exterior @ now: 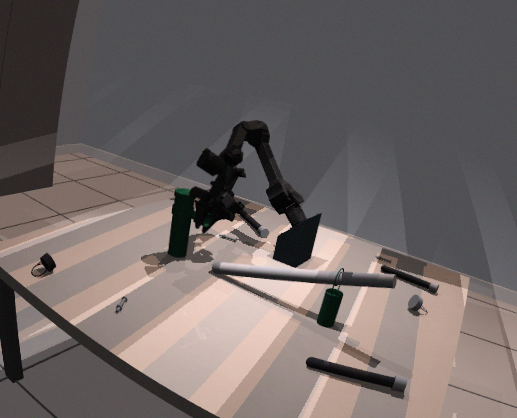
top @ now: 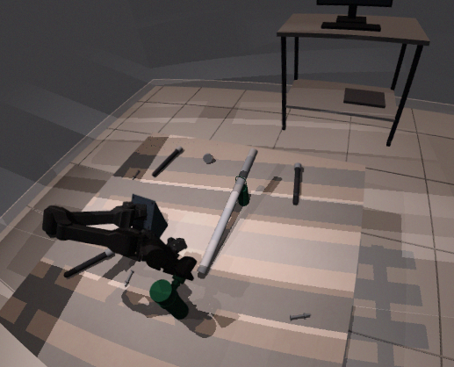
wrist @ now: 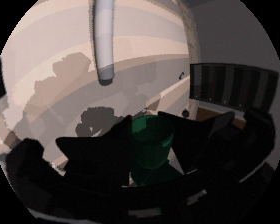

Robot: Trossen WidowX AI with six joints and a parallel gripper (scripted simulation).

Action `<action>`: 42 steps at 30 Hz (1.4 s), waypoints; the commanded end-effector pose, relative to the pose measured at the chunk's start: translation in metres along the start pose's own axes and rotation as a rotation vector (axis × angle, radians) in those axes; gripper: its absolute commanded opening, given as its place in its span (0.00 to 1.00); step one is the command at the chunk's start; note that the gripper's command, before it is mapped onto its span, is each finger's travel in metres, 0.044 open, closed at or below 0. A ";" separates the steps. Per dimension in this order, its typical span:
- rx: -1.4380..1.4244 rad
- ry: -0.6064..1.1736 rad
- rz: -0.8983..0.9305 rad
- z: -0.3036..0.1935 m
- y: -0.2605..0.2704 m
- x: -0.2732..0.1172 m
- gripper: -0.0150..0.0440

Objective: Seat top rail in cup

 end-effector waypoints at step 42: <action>-0.011 -0.017 0.008 0.034 -0.006 -0.027 1.00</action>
Point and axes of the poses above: the point midway between the two fingers, 35 mm back from their tips, its own x axis out along the fingers, its own y axis across the jaws, z = x × y, the point moved 1 cm from there along -x, back along the fingers, and after that the axes turned 15 degrees about x, right-handed, at the moved point
